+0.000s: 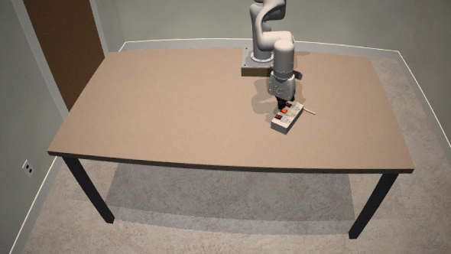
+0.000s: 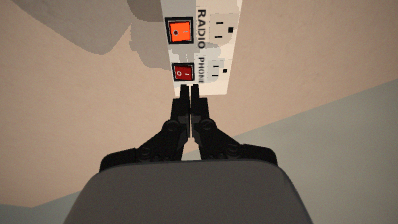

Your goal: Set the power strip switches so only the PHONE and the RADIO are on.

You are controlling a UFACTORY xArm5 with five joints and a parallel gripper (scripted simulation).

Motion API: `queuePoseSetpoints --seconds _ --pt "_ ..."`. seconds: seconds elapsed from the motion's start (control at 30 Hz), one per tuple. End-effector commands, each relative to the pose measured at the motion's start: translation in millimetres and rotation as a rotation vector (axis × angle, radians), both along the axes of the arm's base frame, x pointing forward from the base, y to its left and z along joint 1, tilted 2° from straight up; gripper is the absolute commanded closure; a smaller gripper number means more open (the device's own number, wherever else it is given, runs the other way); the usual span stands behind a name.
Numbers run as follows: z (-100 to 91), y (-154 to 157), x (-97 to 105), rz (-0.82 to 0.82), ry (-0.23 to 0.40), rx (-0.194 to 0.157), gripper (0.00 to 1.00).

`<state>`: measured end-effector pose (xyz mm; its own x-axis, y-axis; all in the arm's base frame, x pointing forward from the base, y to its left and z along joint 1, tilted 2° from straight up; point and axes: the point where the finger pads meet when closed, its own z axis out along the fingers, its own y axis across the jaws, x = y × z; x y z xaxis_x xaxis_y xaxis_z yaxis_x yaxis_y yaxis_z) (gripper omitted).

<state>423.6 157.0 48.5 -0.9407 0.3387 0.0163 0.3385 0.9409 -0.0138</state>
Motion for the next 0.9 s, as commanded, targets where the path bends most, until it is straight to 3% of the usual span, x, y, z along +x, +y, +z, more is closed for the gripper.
queuePoseSetpoints --seconds 0.0,0.87 --pt "1.3 0.5 1.3 0.000 -0.004 0.001 1.00" --pt "-2.4 0.8 1.3 0.000 -0.004 0.001 1.00"
